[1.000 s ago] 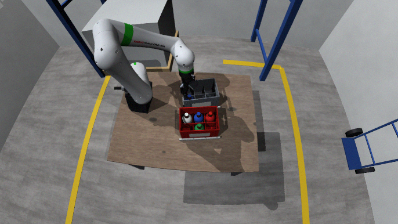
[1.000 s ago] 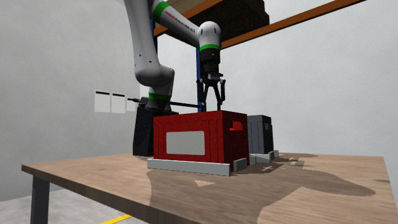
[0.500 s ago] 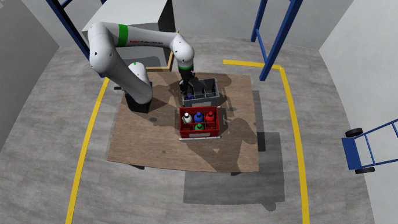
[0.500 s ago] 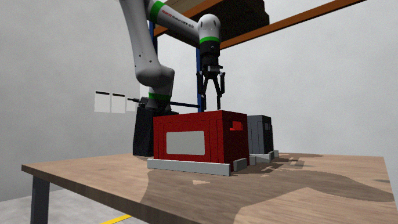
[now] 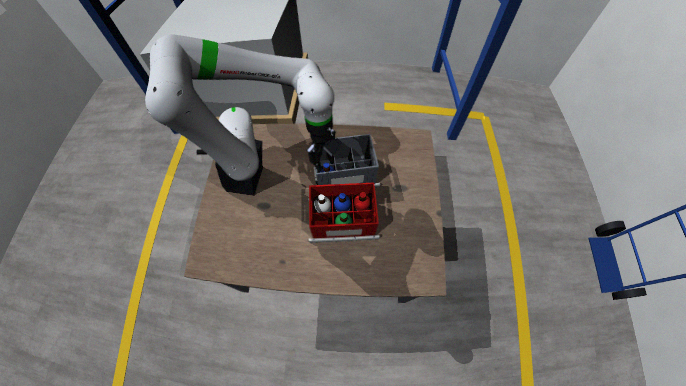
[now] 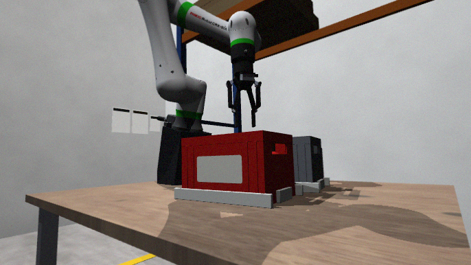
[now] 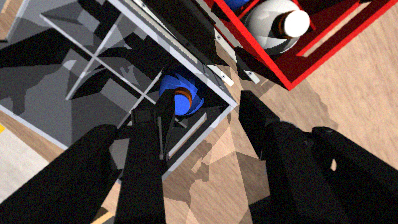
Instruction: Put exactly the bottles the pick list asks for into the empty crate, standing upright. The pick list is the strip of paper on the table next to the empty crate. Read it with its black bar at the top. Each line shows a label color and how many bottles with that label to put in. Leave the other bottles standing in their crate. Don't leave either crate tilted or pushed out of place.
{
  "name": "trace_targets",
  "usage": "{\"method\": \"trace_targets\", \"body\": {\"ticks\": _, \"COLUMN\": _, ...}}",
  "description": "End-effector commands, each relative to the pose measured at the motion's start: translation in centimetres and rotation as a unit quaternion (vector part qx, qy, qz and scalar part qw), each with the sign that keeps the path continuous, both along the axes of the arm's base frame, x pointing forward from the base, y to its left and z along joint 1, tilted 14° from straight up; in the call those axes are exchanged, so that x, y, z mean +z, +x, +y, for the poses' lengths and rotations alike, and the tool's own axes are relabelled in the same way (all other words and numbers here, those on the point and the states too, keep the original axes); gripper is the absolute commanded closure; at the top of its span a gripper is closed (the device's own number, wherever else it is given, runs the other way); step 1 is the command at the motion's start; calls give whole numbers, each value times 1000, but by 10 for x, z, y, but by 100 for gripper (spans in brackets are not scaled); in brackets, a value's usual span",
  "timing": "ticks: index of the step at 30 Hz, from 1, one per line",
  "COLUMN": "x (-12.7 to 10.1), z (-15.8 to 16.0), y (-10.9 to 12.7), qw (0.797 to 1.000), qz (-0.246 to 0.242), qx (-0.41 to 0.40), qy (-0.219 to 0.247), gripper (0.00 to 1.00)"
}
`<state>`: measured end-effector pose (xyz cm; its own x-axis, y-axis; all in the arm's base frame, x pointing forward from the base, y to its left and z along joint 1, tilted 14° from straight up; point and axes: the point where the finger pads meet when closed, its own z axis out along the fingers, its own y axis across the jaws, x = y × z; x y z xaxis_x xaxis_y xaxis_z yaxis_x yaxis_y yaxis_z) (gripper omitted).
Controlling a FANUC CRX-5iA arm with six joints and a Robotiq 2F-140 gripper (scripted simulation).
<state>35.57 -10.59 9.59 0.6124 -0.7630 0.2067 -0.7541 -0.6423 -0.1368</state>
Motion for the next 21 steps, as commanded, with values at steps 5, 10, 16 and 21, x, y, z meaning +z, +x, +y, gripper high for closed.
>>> {"method": "trace_targets", "body": {"ticks": 5, "x": 1, "z": -37, "y": -9, "qw": 1000, "qz": 0, "qx": 1, "qy": 1, "gripper": 56}}
{"method": "trace_targets", "body": {"ticks": 10, "x": 1, "z": -52, "y": -13, "qw": 1000, "qz": 0, "qx": 1, "qy": 1, "gripper": 56}}
{"method": "trace_targets", "body": {"ticks": 16, "x": 1, "z": -81, "y": -20, "qw": 1000, "qz": 0, "qx": 1, "qy": 1, "gripper": 56}}
{"method": "trace_targets", "body": {"ticks": 21, "x": 1, "z": -105, "y": -26, "qw": 1000, "qz": 0, "qx": 1, "qy": 1, "gripper": 56}}
